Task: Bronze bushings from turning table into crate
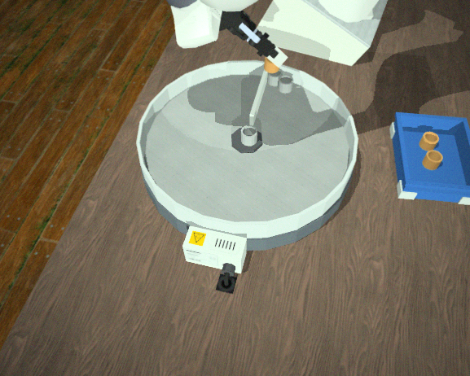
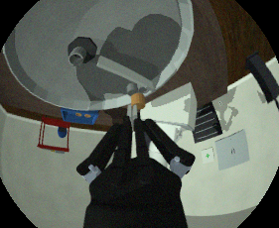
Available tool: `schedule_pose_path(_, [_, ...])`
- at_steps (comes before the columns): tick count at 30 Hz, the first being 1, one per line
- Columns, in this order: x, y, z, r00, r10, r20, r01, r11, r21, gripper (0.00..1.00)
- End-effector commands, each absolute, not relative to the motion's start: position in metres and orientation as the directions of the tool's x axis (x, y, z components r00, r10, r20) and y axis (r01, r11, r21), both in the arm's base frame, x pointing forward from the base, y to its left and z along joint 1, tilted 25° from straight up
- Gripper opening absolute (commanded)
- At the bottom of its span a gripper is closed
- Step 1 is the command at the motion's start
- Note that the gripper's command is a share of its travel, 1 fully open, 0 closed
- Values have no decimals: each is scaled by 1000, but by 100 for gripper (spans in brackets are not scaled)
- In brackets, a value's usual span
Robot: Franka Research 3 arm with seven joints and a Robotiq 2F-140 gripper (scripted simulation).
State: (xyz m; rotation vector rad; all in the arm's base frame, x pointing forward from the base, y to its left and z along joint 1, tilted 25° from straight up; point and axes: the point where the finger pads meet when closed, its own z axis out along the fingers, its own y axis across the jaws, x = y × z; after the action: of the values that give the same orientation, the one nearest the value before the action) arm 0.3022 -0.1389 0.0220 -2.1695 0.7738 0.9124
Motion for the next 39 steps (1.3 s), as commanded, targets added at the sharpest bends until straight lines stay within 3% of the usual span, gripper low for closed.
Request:
schedule_pose_path(1, [301, -139, 24, 576, -263, -774, -720, -611, -329, 0])
schedule_pose_path(39, [306, -128, 30, 576, -263, -774, -720, -611, -329, 0])
